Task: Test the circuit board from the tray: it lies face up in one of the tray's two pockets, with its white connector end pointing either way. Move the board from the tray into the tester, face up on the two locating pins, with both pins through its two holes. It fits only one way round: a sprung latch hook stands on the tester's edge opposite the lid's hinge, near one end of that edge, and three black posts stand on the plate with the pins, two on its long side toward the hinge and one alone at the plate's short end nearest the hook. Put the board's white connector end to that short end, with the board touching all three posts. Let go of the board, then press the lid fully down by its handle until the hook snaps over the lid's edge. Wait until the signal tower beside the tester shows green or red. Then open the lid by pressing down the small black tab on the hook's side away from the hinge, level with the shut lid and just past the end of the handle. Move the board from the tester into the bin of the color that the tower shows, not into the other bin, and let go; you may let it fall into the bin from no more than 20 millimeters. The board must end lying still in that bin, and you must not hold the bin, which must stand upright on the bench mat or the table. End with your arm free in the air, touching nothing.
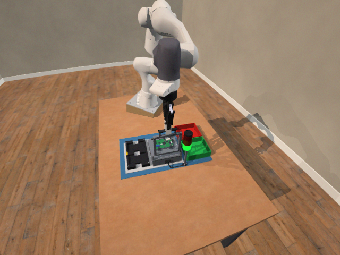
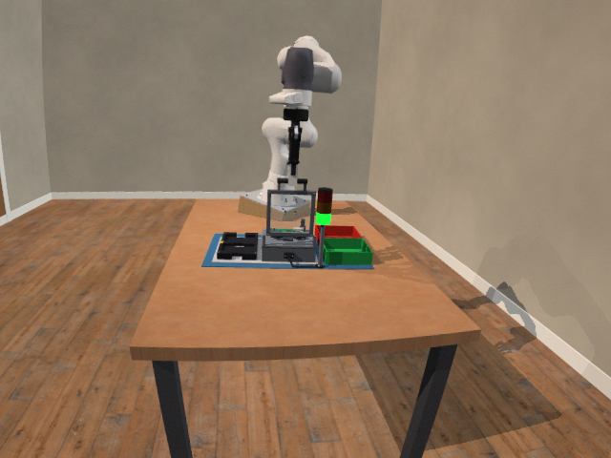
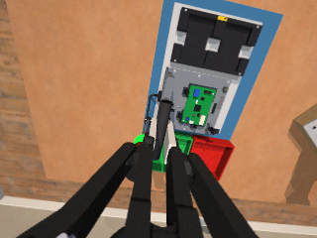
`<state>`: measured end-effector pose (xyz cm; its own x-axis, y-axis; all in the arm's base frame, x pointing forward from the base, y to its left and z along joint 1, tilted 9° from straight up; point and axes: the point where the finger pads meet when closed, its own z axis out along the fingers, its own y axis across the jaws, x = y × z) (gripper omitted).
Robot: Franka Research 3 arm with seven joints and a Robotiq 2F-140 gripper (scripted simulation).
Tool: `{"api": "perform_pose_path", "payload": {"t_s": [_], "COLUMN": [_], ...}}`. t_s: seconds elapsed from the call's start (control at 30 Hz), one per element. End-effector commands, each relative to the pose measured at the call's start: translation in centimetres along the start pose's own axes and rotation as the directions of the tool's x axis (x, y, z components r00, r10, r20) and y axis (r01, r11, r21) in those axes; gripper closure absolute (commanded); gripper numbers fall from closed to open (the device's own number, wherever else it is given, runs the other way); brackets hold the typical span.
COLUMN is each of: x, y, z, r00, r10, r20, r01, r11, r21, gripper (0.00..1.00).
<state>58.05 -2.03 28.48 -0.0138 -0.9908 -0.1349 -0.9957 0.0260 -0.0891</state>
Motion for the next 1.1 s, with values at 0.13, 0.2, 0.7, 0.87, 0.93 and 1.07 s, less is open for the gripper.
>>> {"api": "perform_pose_path", "payload": {"t_s": [0.13,0.2,0.7,0.87,0.93,1.07], "x": [-0.1,-0.1,-0.1,-0.1,-0.1,-0.1], "y": [0.0,0.0,-1.7,-2.4,-2.4,-2.4], "z": [0.0,0.0,0.0,0.1,0.1,0.1], "r00": [1.0,1.0,1.0,1.0,1.0,1.0], "r10": [-0.001,-0.001,-0.001,-0.001,-0.001,-0.001], "r20": [0.0,0.0,0.0,0.0,0.0,0.0], "r01": [0.001,0.001,0.001,0.001,0.001,0.001], "r11": [1.0,1.0,1.0,1.0,1.0,1.0], "r21": [0.002,0.002,0.002,0.002,0.002,0.002], "gripper": [1.0,1.0,1.0,1.0,1.0,1.0]}}
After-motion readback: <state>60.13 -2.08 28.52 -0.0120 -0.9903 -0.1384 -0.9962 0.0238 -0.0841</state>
